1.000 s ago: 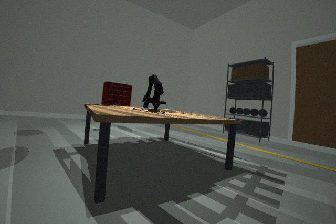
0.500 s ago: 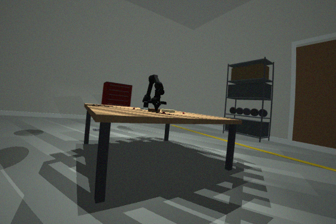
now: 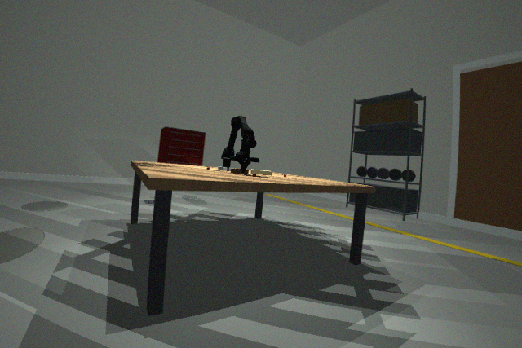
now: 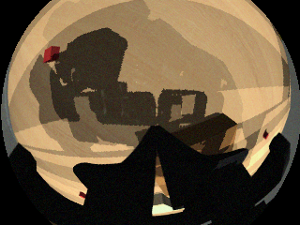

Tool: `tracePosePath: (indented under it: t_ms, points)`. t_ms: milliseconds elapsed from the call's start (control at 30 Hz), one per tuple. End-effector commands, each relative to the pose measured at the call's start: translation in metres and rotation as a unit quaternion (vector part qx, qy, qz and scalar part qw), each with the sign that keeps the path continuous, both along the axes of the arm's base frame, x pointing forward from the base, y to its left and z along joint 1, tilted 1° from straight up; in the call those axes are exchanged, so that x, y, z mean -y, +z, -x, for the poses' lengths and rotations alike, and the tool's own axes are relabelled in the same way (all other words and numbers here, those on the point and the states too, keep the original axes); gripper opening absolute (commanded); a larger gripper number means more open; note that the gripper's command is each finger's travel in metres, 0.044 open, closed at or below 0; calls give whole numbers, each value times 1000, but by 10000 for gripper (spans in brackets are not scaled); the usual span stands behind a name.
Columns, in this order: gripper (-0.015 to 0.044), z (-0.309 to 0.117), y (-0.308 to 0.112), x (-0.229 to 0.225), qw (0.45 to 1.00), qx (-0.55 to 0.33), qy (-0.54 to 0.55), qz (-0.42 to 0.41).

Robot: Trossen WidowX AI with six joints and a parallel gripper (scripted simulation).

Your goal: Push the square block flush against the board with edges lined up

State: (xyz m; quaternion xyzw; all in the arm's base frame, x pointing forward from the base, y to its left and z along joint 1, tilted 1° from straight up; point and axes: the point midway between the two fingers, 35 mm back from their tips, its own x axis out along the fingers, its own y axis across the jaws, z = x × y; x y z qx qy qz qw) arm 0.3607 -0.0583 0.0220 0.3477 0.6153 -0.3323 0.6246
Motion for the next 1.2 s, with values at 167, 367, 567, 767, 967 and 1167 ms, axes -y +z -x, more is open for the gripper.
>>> tracePosePath:
  t_ms: [167,367,567,767,967,1167]
  points:
    - [0,9,-2,-9,1000,-4,-1,-3]
    - [0,8,-2,-8,1000,-4,-1,-3]
    - [0,3,-2,-1,1000,-4,-1,-2]
    - [0,-3,-2,7,1000,-4,-1,-2]
    - [0,-9,-2,15,1000,-4,-1,-2]
    - [0,-14,-3,24,1000,-4,-1,-2]
